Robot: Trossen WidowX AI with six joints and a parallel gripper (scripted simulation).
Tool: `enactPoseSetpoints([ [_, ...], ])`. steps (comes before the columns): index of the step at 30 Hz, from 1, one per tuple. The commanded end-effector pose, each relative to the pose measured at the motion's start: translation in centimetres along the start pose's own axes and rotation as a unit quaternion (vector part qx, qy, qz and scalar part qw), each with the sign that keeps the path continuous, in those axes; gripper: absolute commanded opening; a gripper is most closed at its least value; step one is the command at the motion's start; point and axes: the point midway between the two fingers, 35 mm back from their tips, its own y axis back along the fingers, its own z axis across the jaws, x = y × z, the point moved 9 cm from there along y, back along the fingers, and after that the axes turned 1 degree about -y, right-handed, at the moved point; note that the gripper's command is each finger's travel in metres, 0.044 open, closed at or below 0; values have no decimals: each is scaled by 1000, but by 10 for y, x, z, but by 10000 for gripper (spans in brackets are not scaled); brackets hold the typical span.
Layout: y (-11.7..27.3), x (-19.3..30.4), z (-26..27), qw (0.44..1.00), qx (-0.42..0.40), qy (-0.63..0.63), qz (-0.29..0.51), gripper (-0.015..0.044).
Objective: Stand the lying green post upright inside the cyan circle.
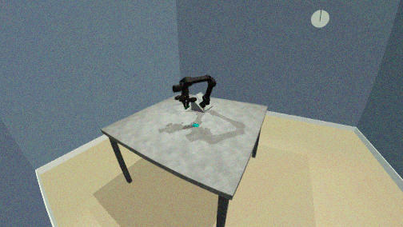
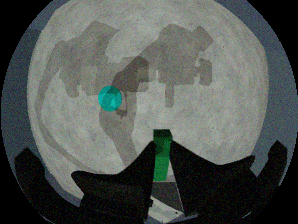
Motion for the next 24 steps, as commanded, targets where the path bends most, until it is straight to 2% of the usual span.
enactPoseSetpoints([
  [1,3,-5,12,1000,-1,-29,-6,23],
  [24,6,-22,81,974,-16,-226,-2,23],
])
